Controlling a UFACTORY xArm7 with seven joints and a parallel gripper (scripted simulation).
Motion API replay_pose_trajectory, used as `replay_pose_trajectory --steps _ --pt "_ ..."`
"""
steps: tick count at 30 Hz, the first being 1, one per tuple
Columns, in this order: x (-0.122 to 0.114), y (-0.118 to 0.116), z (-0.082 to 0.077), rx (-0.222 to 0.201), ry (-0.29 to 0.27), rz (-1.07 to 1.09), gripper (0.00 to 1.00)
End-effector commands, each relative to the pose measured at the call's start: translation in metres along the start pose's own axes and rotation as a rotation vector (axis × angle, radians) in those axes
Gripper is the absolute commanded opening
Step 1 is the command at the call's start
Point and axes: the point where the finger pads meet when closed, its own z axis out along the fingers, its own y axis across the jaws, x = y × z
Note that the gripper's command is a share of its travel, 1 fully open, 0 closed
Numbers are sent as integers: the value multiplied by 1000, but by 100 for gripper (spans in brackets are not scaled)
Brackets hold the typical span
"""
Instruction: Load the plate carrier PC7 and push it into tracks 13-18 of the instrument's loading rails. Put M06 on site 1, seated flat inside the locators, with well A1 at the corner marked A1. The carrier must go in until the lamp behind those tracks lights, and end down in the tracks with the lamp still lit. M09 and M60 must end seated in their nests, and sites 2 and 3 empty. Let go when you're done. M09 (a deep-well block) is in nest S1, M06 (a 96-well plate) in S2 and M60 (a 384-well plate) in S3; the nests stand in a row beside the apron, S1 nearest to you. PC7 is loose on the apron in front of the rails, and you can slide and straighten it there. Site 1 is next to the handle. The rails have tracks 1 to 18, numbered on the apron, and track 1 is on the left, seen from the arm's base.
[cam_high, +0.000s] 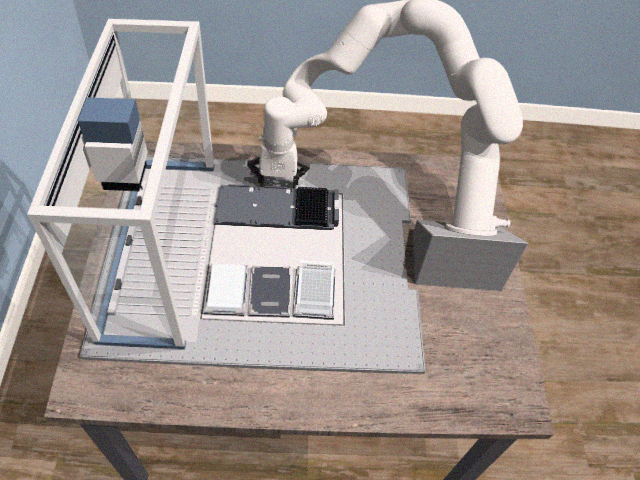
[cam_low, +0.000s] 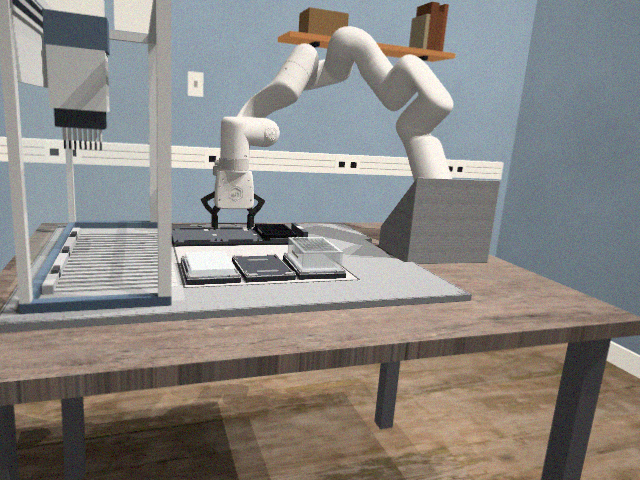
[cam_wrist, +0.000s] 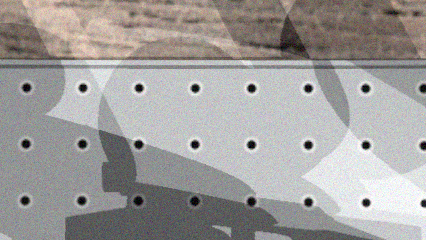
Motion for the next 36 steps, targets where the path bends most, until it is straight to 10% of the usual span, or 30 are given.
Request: replay_pose_trajectory --steps 1,36 --pt "-2 -2 -2 4 -1 -1 100" --pt "-11 -2 -2 4 -1 -1 100"
